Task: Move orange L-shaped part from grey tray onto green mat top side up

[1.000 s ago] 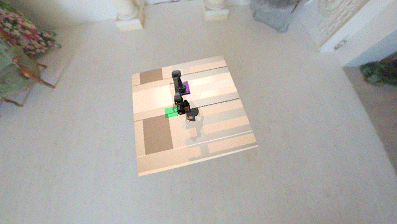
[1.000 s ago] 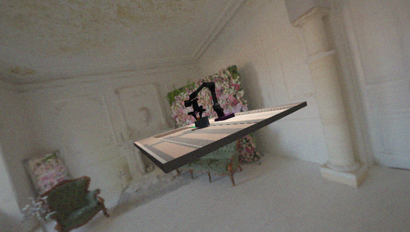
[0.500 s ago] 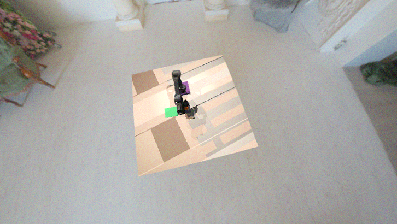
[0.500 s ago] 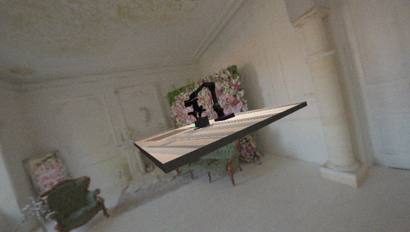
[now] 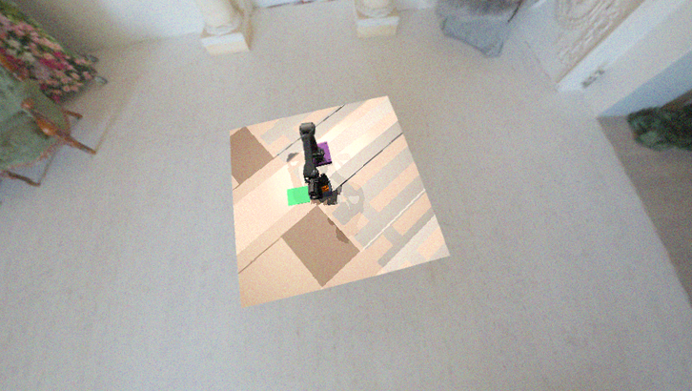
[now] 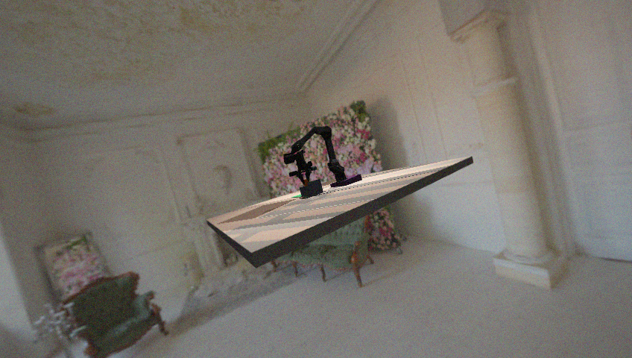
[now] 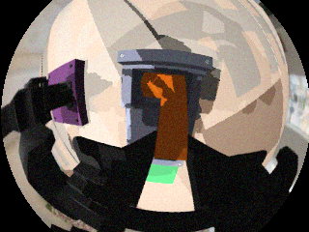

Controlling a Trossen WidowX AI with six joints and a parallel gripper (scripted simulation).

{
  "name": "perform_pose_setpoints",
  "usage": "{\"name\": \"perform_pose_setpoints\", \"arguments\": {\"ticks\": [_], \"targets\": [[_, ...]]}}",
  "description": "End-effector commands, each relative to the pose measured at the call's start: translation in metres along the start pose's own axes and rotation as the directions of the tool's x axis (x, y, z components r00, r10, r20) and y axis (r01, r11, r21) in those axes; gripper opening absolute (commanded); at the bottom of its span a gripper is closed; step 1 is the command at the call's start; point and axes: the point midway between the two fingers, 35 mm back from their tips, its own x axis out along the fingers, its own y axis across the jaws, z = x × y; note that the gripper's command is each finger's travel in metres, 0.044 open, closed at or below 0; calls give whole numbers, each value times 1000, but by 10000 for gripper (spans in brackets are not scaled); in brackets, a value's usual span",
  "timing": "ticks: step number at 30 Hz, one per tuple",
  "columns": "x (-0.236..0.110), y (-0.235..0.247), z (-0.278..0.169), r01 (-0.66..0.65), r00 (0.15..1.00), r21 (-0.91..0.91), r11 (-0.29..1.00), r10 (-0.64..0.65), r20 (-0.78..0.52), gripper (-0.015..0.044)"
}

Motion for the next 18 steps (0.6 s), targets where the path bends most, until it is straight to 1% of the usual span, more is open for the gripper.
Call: {"name": "perform_pose_setpoints", "arguments": {"ticks": [1,18], "targets": [[-7,0,0,5,1000,0,1000,-5,3,0],[-33,0,1,3,1000,-2,1000,-3,5,0]]}}
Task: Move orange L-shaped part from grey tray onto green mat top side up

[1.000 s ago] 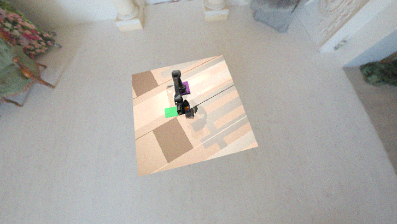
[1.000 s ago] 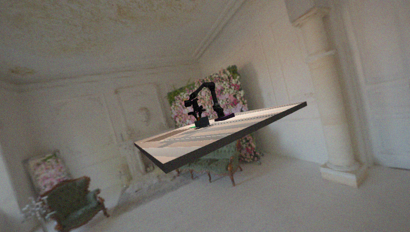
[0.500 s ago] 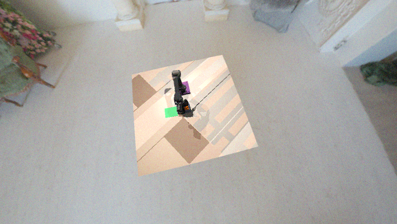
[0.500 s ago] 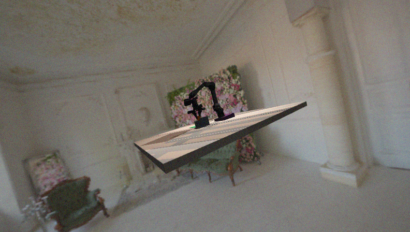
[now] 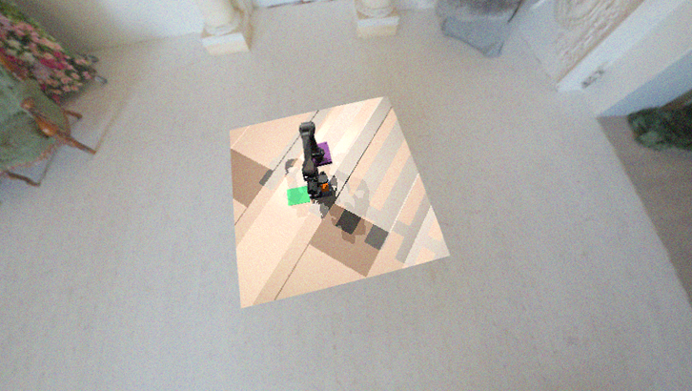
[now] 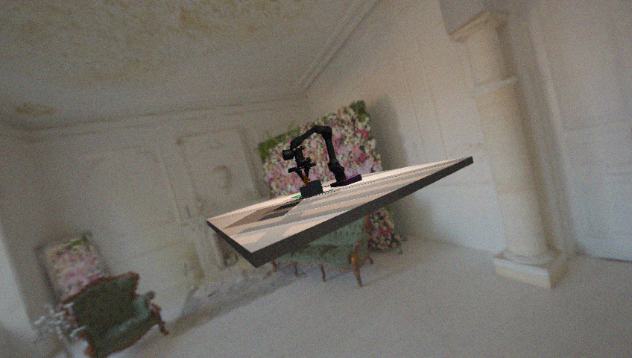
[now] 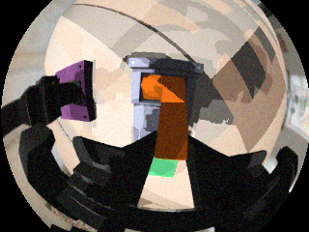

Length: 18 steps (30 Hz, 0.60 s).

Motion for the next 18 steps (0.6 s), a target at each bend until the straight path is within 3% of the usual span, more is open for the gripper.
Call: {"name": "perform_pose_setpoints", "arguments": {"ticks": [1,18], "targets": [[-8,-1,1,13,1000,2,1000,-13,7,0],[-35,-1,1,12,1000,2,1000,-12,7,0]]}}
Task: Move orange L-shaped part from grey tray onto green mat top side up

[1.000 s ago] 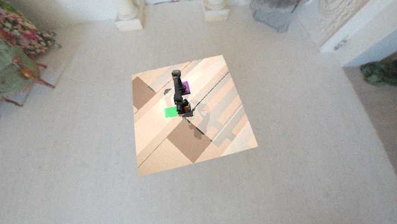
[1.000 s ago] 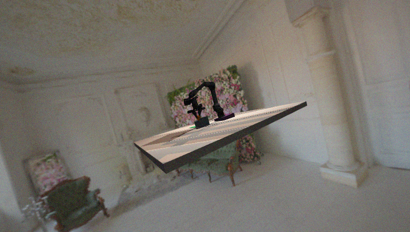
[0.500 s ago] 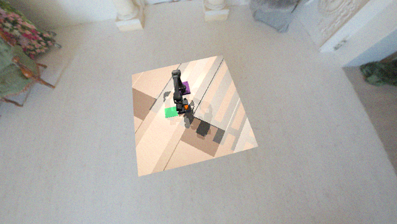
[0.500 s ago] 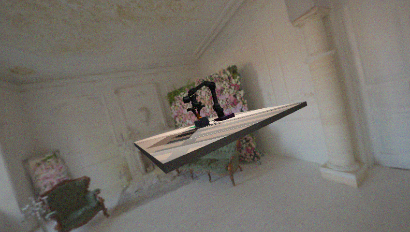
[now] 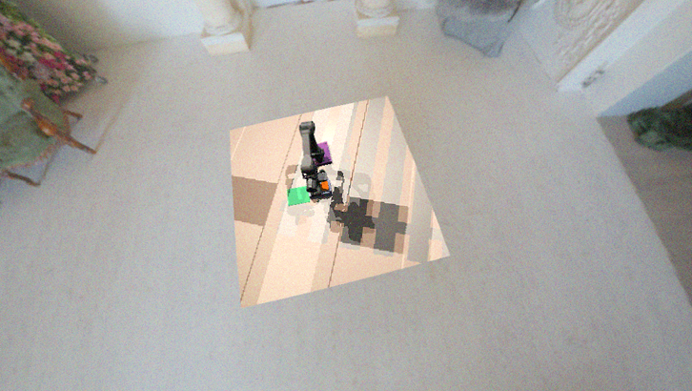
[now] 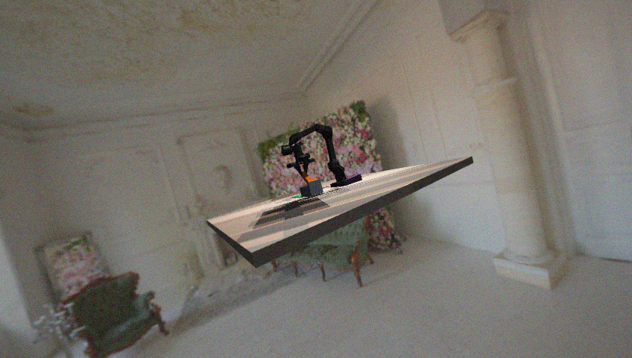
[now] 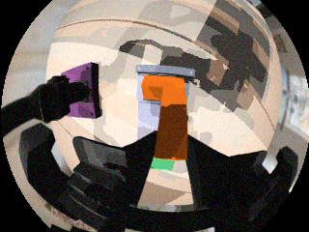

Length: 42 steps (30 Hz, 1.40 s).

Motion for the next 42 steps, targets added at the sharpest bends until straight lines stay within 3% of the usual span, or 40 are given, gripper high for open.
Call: {"name": "perform_pose_setpoints", "arguments": {"ticks": [1,21,42], "targets": [[-7,0,1,4,1000,4,1000,-4,5,0],[-23,0,-3,4,1000,4,1000,-4,5,0],[-20,8,-82,3,1000,3,1000,-3,-2,0]]}}
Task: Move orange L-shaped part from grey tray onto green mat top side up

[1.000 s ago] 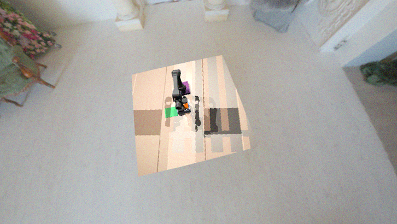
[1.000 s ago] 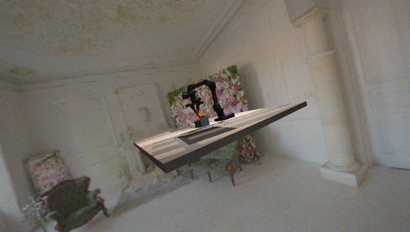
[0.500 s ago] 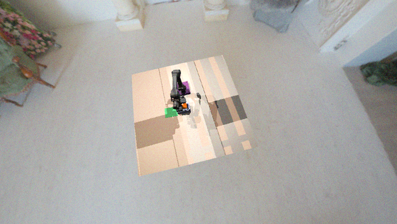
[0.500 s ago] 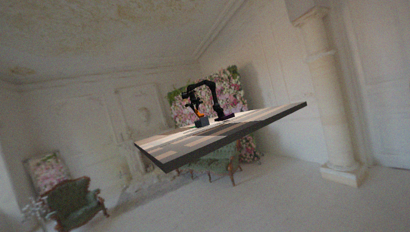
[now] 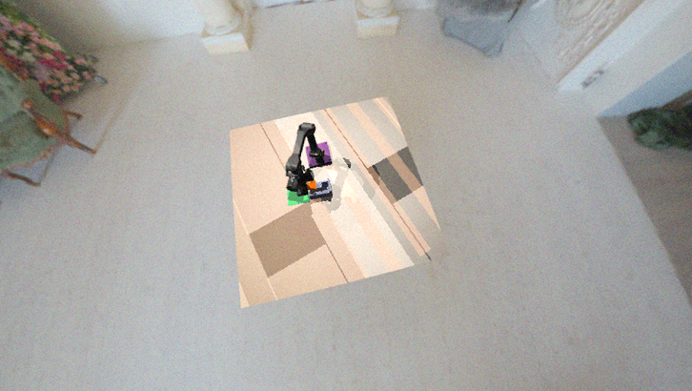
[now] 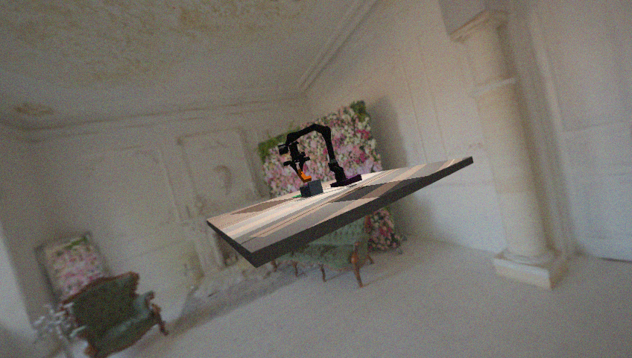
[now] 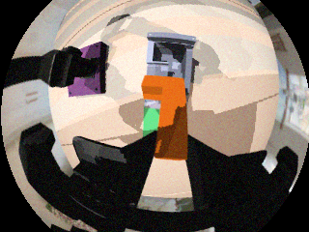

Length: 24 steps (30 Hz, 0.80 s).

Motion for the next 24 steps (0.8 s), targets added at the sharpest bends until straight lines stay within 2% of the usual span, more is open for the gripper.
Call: {"name": "perform_pose_setpoints", "arguments": {"ticks": [1,18,24], "targets": [[2,0,-12,-2,1000,-3,1000,2,6,0],[2,6,-88,-3,1000,-4,1000,3,-1,0],[3,6,-92,-3,1000,-4,1000,3,-1,0]]}}
